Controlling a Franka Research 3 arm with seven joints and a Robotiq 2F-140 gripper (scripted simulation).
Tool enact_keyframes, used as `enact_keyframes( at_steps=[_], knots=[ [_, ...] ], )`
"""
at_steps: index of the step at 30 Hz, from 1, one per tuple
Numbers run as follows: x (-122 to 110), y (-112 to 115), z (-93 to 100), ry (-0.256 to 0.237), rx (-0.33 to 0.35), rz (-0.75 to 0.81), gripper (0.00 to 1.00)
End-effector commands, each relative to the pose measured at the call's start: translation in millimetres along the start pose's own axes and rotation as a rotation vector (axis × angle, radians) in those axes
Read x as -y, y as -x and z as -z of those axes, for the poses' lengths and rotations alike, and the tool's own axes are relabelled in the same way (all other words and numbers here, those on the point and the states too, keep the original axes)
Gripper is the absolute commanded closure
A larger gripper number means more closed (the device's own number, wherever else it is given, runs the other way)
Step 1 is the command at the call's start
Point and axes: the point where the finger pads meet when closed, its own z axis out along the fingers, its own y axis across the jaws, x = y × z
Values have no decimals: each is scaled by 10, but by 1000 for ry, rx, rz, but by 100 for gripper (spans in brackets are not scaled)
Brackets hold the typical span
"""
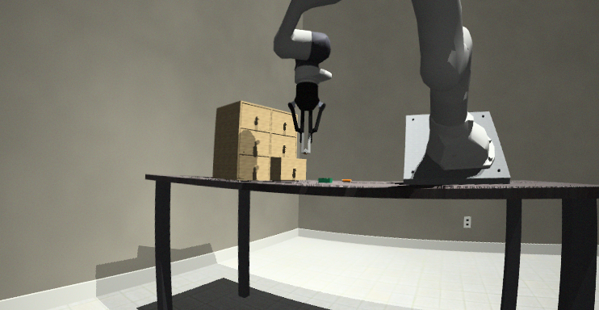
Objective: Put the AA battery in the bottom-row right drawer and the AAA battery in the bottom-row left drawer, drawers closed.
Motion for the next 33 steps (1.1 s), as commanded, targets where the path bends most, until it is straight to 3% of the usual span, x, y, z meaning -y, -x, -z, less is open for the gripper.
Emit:
enact_keyframes(
  at_steps=[1,33],
  knots=[
    [4,4,14,-3,-1,16,94],
    [8,29,15,-3,0,81,94]
  ],
)
